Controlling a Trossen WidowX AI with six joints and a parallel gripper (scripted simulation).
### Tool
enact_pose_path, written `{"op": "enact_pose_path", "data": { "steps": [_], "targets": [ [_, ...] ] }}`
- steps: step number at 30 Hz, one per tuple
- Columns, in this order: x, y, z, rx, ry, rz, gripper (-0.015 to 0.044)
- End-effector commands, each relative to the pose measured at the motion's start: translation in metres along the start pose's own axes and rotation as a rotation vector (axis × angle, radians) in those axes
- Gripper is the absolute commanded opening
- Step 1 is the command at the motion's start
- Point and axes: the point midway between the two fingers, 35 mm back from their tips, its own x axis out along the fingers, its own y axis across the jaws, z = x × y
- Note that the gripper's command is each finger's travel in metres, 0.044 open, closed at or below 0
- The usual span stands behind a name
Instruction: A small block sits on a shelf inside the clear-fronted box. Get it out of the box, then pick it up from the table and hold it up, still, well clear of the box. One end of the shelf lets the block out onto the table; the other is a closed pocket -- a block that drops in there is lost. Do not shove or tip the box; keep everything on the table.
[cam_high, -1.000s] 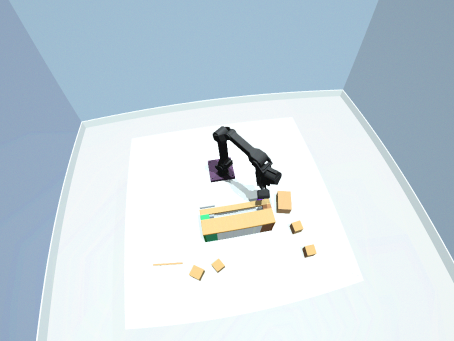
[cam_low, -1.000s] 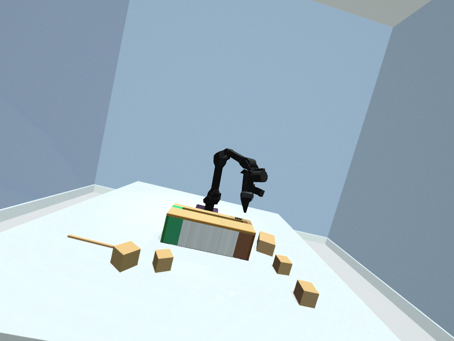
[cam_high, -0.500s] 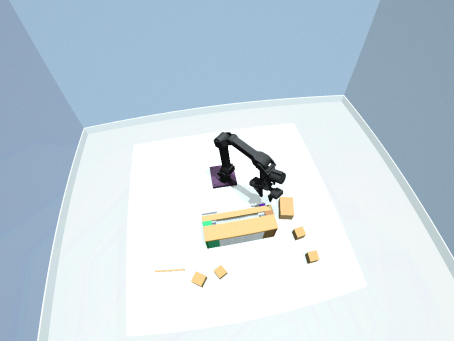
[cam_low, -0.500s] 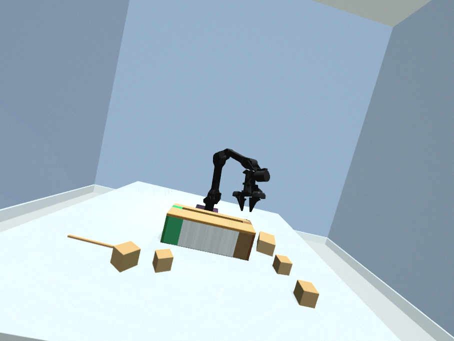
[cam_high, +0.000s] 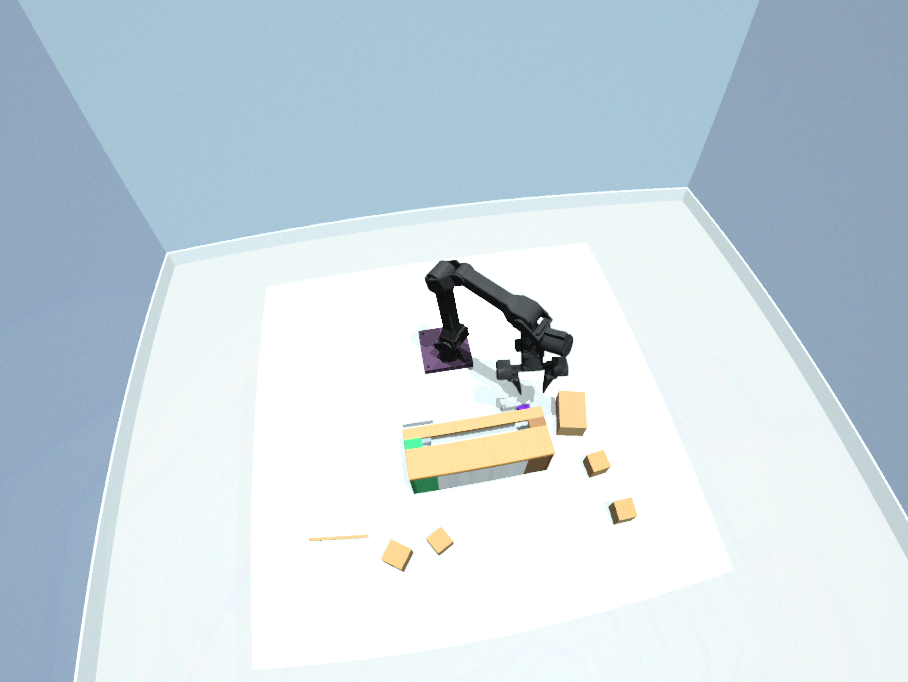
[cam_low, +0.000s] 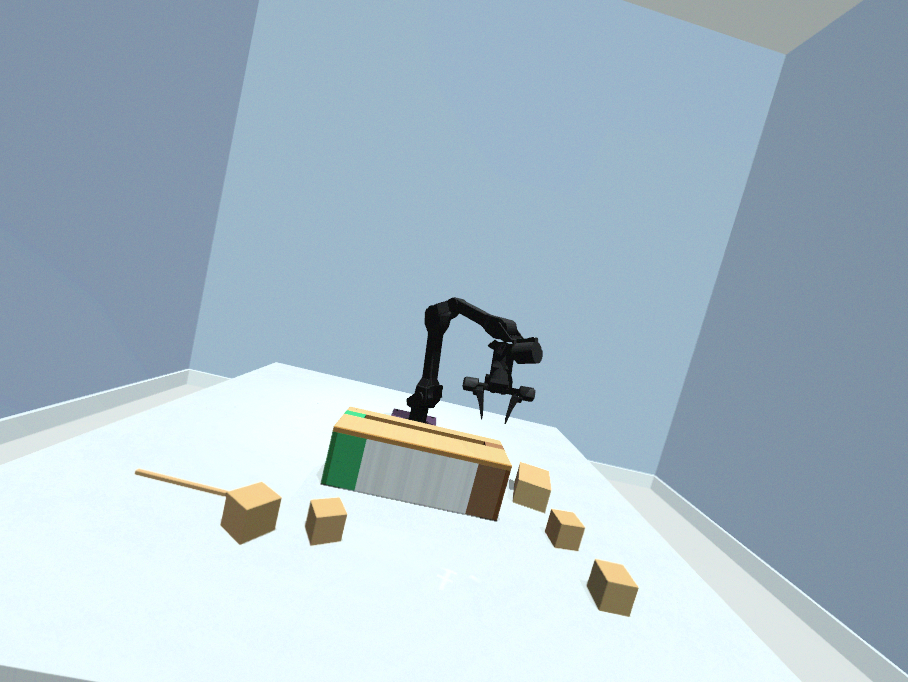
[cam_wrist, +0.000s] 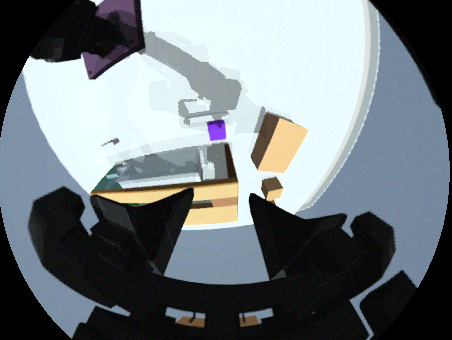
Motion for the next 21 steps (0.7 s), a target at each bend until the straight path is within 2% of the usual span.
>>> {"op": "enact_pose_path", "data": {
  "steps": [1,11,18,21],
  "targets": [
    [0.001,0.002,0.004,-0.213,0.018,0.016,0.0285],
    [0.003,0.002,0.005,-0.213,0.018,0.016,0.0285],
    [0.079,0.004,0.041,-0.213,0.017,0.016,0.0285],
    [0.086,0.006,0.046,-0.213,0.017,0.016,0.0285]
  ]
}}
